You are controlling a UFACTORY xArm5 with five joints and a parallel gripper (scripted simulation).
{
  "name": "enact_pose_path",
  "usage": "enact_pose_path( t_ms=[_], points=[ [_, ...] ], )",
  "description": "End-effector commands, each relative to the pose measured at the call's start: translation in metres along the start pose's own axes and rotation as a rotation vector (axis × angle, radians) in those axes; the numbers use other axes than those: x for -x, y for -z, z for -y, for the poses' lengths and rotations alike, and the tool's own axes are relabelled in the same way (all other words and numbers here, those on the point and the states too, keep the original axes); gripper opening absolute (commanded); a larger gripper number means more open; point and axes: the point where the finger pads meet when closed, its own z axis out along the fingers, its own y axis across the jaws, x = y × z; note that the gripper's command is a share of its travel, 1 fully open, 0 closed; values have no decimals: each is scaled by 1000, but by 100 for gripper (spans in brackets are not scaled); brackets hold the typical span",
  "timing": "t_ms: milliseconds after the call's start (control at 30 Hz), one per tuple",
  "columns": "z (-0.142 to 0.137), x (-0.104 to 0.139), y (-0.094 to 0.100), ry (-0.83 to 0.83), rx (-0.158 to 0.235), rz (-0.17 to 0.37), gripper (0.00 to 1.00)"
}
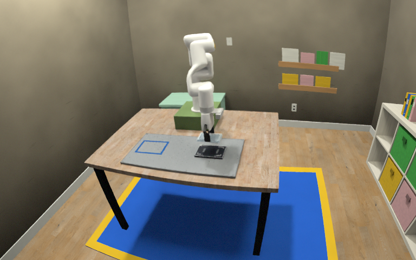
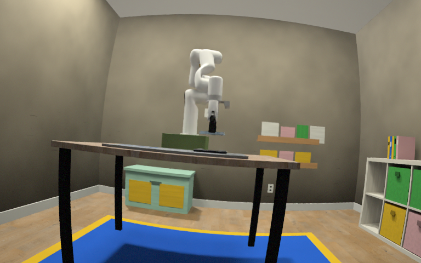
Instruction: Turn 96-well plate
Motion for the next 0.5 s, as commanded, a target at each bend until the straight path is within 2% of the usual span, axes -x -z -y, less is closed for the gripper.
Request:
enact_pose_path(
  t_ms=[0, 200, 467],
  points=[
    [-1, -1, 1, 0, 6, 5, 0],
    [-1, -1, 1, 0, 6, 5, 0],
    [-1, -1, -9, 0, 6, 5, 0]
  ],
)
